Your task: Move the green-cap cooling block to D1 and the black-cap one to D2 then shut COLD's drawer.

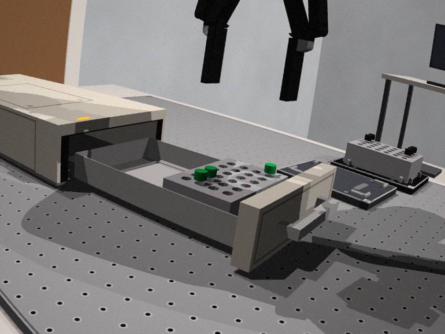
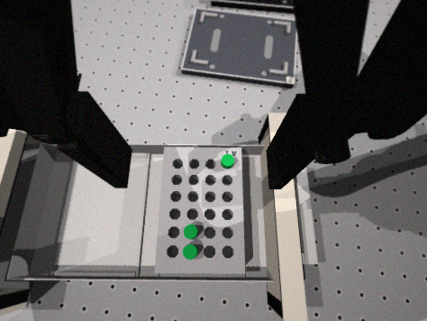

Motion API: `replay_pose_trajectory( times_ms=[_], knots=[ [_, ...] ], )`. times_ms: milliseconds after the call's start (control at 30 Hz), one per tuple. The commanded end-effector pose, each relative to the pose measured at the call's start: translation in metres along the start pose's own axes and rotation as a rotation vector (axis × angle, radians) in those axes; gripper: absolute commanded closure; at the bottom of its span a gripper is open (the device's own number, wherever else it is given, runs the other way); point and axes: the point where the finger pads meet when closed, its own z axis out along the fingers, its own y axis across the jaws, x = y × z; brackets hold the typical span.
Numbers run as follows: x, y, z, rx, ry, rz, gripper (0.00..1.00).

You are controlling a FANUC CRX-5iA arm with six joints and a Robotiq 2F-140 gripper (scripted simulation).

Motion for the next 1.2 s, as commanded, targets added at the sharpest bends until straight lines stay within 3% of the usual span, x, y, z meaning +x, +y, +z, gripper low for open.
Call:
replay_pose_trajectory(
  times_ms=[0,133,667,1167],
  knots=[
    [0.008,0.002,0.0,0.003,-0.02,0.002,0.34],
    [0.022,0.005,0.0,0.003,-0.02,0.002,0.34],
    [0.016,0.004,0.0,0.003,-0.02,0.002,0.34],
    [0.012,0.003,0.017,0.003,-0.02,0.002,0.34]
  ],
)
